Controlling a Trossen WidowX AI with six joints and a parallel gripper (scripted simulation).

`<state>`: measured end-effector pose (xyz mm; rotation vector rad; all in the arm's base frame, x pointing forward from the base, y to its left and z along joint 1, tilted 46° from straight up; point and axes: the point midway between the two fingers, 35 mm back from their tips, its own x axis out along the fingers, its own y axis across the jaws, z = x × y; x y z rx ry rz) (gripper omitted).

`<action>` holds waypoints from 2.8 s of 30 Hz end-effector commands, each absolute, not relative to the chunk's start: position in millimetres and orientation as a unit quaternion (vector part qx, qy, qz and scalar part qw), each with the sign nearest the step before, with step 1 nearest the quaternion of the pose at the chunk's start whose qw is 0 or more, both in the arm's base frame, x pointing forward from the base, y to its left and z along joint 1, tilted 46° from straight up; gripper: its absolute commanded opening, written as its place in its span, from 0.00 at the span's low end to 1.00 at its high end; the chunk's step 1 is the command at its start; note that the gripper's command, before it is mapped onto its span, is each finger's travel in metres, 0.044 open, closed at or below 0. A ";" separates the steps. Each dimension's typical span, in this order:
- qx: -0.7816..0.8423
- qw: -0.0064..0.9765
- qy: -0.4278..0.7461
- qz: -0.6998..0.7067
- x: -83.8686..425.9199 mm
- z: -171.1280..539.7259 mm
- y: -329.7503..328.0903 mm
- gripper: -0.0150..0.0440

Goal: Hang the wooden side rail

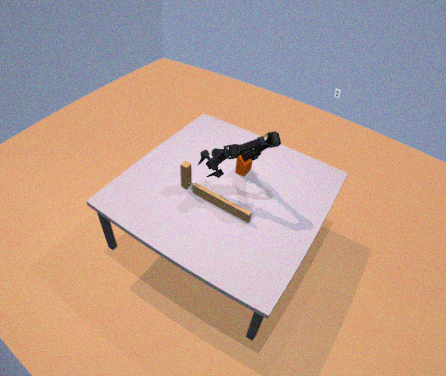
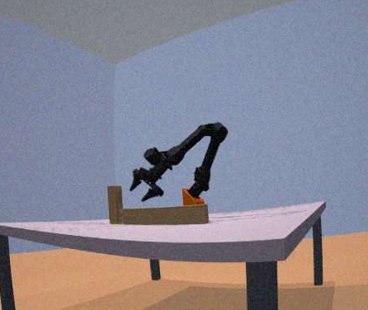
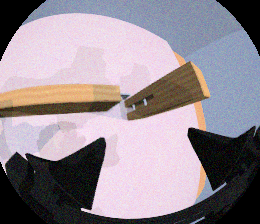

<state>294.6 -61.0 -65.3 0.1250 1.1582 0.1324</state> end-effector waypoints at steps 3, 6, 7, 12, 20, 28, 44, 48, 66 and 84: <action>0.367 0.746 0.506 -0.230 290.8 -60.2 -59.1 1.00; 0.394 0.732 0.495 -0.252 290.8 -59.7 -58.8 1.00; 0.394 0.732 0.495 -0.252 290.8 -59.7 -58.8 1.00; 0.394 0.732 0.495 -0.252 290.8 -59.7 -58.8 1.00; 0.394 0.732 0.495 -0.252 290.8 -59.7 -58.8 1.00; 0.394 0.732 0.495 -0.252 290.8 -59.7 -58.8 1.00; 0.352 0.743 0.527 -0.214 295.9 -61.0 -57.4 1.00; 0.239 0.761 0.595 -0.095 308.7 -62.8 -53.6 1.00; -0.133 0.691 0.526 0.478 356.5 -43.9 -36.7 1.00; -0.283 0.609 0.258 0.695 378.8 -19.2 -30.2 1.00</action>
